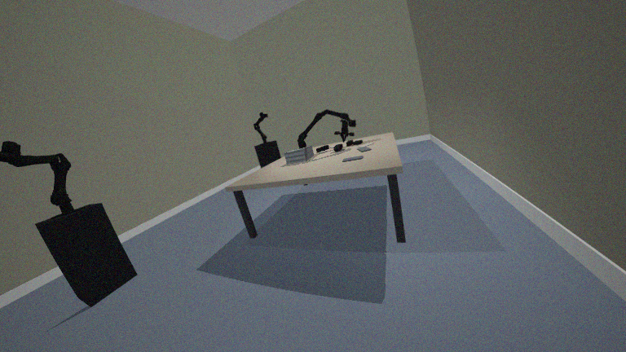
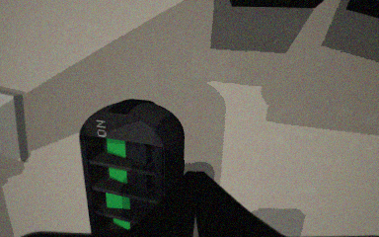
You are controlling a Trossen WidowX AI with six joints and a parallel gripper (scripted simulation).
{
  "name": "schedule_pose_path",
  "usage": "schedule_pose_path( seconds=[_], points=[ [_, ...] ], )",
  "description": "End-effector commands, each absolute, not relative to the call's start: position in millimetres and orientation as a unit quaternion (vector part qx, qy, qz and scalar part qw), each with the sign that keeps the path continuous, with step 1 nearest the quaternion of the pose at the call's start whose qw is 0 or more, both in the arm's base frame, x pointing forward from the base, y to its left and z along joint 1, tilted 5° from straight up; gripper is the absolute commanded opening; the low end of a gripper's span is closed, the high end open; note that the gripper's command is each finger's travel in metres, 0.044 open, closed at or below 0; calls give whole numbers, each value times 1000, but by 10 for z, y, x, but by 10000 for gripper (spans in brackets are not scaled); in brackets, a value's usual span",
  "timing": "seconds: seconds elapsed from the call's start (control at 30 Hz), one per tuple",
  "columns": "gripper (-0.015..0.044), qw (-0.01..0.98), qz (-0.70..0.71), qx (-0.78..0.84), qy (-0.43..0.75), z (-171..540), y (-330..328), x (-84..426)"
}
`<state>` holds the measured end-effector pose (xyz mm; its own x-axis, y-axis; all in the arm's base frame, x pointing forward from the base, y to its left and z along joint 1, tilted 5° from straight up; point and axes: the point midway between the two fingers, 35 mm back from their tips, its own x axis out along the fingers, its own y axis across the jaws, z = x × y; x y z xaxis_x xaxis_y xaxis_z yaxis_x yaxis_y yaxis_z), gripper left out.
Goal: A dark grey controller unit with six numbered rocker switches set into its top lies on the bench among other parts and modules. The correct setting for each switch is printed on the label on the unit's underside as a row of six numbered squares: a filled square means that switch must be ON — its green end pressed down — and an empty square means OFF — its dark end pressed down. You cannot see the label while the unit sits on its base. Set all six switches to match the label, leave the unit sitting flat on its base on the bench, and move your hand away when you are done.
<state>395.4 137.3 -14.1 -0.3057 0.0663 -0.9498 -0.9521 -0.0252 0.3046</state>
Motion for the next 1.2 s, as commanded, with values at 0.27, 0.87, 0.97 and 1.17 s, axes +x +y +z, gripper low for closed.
schedule_pose_path(
  seconds=[0.27, 0.87, 0.97, 1.17],
  points=[
    [0, 428, 596, -399, 551, -163, 1380, 3940],
    [368, 454, 521, -483, 538, 92, 1443, 3563],
    [440, 462, 503, -500, 533, 134, 1440, 3449],
    [440, 469, 488, -513, 528, 162, 1431, 3351]
  ],
)
